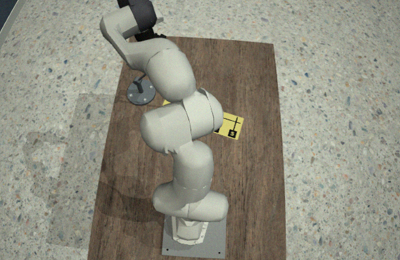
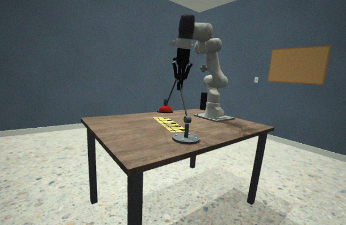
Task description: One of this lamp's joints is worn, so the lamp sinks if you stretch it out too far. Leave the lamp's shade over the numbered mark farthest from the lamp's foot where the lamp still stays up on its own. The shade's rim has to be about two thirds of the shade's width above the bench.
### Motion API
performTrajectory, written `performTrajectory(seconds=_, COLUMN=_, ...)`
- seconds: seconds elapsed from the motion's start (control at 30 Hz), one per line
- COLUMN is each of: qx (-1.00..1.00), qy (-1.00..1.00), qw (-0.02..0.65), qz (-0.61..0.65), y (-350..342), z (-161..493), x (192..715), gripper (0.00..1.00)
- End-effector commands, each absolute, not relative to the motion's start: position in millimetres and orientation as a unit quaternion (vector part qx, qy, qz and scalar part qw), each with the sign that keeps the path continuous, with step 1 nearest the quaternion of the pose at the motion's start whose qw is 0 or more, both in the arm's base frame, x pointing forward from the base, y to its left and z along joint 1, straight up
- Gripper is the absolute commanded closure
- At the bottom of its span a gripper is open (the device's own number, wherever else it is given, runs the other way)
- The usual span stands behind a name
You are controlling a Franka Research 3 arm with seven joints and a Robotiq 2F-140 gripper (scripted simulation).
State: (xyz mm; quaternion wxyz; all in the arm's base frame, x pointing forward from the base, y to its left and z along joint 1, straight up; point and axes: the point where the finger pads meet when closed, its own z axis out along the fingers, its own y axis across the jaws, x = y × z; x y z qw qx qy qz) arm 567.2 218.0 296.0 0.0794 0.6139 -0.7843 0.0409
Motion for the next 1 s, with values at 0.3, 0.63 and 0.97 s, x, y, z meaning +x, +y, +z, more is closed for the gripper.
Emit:
performTrajectory(seconds=0.3, qx=0.623, qy=-0.779, qw=0.056, qz=0.043, y=242, z=309, x=571, gripper=0.0)
performTrajectory(seconds=0.63, qx=0.618, qy=-0.782, qw=0.07, qz=0.042, y=228, z=302, x=569, gripper=0.0)
performTrajectory(seconds=0.97, qx=0.617, qy=-0.783, qw=0.072, qz=0.042, y=225, z=321, x=569, gripper=0.0)
